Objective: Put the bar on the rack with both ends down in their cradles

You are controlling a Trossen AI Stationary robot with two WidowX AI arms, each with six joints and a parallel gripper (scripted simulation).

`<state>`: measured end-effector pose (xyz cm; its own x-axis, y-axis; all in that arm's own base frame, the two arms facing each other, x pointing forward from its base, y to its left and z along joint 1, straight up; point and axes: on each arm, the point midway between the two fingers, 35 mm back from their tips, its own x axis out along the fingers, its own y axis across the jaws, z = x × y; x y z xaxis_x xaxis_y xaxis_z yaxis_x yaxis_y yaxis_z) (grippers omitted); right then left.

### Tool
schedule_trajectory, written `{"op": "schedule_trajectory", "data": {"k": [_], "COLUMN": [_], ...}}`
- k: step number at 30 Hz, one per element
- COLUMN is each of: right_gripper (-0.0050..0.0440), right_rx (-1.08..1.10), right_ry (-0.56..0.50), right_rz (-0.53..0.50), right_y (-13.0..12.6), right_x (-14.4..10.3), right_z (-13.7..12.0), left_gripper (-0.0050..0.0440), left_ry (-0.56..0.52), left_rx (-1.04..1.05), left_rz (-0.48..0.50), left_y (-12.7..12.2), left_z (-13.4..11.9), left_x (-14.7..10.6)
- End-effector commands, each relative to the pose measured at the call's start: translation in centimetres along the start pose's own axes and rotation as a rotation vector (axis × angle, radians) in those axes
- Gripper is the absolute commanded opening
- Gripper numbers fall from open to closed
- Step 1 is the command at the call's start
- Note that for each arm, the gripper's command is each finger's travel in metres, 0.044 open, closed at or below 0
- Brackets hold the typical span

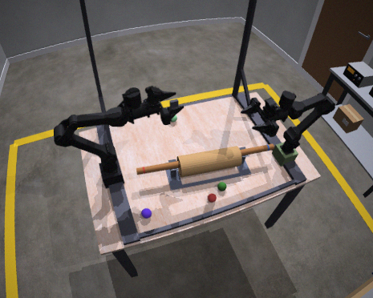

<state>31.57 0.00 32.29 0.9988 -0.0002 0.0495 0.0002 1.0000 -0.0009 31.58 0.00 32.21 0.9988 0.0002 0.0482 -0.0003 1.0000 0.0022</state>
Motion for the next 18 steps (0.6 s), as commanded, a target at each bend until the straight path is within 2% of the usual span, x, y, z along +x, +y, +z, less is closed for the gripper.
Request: {"op": "schedule_trajectory", "data": {"k": [1, 18], "right_gripper": [0.044, 0.044], "right_rx": [0.003, 0.003], "right_ry": [-0.015, -0.014], "right_rz": [0.001, 0.001], "right_y": [-0.04, -0.04], "right_x": [-0.23, -0.21], "right_z": [0.41, 0.39], "left_gripper": [0.044, 0.044], "left_ry": [-0.033, -0.034], "left_rx": [-0.008, -0.007], "left_rz": [0.0, 0.0], "left_y": [0.06, 0.06], "left_z": [1.49, 1.52], "left_x": [-0.2, -0.22]}}
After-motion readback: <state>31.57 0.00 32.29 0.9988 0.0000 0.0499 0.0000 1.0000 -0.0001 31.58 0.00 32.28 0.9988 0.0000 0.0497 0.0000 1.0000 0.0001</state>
